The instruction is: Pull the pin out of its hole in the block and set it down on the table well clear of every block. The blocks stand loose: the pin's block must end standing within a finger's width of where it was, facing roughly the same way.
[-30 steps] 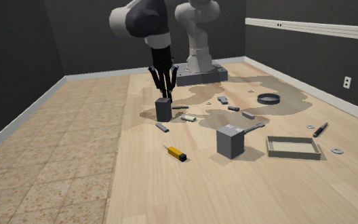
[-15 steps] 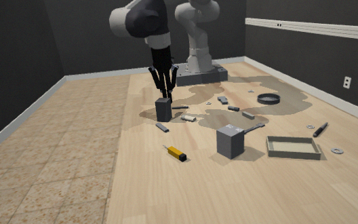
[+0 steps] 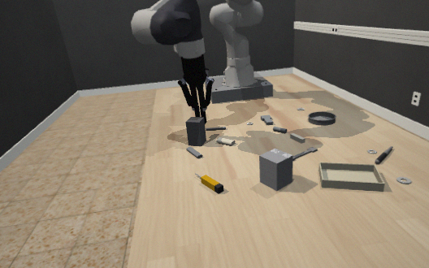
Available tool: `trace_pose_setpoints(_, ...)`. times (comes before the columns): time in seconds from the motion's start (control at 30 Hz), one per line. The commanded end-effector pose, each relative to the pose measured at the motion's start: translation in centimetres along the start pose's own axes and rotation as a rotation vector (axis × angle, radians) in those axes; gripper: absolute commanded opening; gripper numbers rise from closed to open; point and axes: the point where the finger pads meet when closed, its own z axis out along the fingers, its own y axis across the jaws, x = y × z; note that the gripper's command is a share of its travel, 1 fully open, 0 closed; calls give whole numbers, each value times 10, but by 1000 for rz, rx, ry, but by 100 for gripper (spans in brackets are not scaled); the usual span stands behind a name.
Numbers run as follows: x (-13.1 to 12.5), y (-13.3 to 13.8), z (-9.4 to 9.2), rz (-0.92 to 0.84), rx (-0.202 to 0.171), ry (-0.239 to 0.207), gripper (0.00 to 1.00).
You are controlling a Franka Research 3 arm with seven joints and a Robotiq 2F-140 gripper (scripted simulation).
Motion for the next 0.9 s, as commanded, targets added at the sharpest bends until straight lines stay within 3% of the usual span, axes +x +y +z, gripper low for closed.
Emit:
trace_pose_setpoints(0.0,-2,1,-2,0,0,-7,10)
trace_pose_setpoints(0.87,3,0,-2,-6,1,-9,10)
